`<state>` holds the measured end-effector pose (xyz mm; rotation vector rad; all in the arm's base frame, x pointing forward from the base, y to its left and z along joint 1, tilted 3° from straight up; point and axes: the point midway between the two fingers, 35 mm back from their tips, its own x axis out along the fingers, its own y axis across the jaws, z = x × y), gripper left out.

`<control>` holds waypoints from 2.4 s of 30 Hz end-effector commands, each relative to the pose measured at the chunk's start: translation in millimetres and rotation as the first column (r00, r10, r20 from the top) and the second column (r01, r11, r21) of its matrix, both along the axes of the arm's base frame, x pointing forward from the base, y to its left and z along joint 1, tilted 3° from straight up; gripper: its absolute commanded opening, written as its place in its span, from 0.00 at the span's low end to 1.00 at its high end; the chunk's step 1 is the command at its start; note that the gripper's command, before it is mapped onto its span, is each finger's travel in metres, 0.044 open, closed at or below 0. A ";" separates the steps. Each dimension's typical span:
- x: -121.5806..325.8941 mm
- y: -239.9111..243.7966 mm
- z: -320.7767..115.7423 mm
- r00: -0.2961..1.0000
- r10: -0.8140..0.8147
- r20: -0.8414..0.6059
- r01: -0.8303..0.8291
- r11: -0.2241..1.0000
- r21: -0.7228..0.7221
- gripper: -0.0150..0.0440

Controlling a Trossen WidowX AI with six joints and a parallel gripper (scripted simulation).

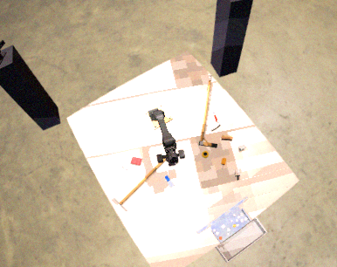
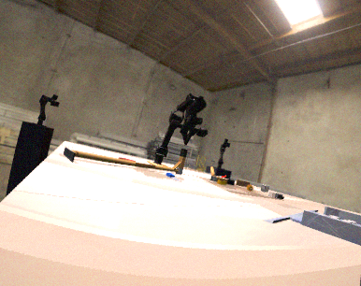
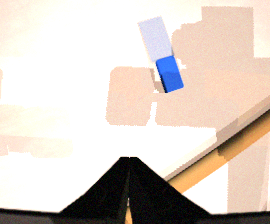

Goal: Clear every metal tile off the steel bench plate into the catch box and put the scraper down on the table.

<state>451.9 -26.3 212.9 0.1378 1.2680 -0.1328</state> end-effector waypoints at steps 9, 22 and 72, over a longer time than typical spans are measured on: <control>-14.4 -64.9 1.4 0.995 -0.098 -0.007 0.098 0.995 0.005 0.25; -37.4 -129.4 1.0 0.979 -0.205 -0.015 0.205 0.979 0.008 0.25; -53.6 -192.3 -60.9 0.952 -0.305 -0.020 0.306 0.952 0.012 0.25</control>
